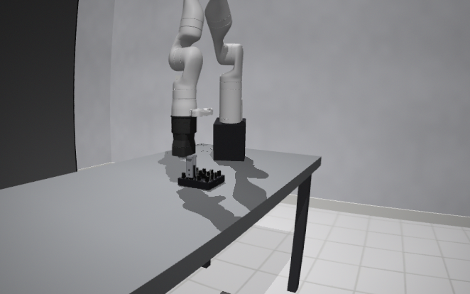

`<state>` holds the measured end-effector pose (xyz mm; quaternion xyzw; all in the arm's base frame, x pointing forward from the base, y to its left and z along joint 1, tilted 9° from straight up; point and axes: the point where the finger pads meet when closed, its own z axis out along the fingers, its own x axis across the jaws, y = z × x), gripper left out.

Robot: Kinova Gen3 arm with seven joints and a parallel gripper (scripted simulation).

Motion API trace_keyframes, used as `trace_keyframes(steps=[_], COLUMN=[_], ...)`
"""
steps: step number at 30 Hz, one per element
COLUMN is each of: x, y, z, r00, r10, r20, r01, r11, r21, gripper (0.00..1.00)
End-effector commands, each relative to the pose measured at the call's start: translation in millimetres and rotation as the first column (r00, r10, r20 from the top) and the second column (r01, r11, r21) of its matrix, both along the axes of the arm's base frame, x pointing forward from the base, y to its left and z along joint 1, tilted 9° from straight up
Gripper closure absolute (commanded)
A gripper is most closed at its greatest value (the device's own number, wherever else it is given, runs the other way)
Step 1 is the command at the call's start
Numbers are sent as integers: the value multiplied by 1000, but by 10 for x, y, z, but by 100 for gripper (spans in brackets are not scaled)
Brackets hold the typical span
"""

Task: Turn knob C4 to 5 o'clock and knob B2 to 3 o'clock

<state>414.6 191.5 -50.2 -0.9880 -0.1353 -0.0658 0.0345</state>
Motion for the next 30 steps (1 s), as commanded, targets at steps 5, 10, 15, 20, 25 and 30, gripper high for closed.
trace_keyframes(steps=[5,10,15,20,25,30], x=[5,5,5,5,5,5], y=[2,2,2,2,2,2], z=[7,7,7,7,7,7], r00=[999,997,995,988,976,958], r10=[-33,-72,-100,-154,-216,-284], r20=[-1,-5,-8,-13,-20,-28], r01=[33,72,100,154,216,285], r11=[999,997,995,988,976,958], r21=[5,9,12,18,25,32], gripper=[70,70,70,70,70,70])
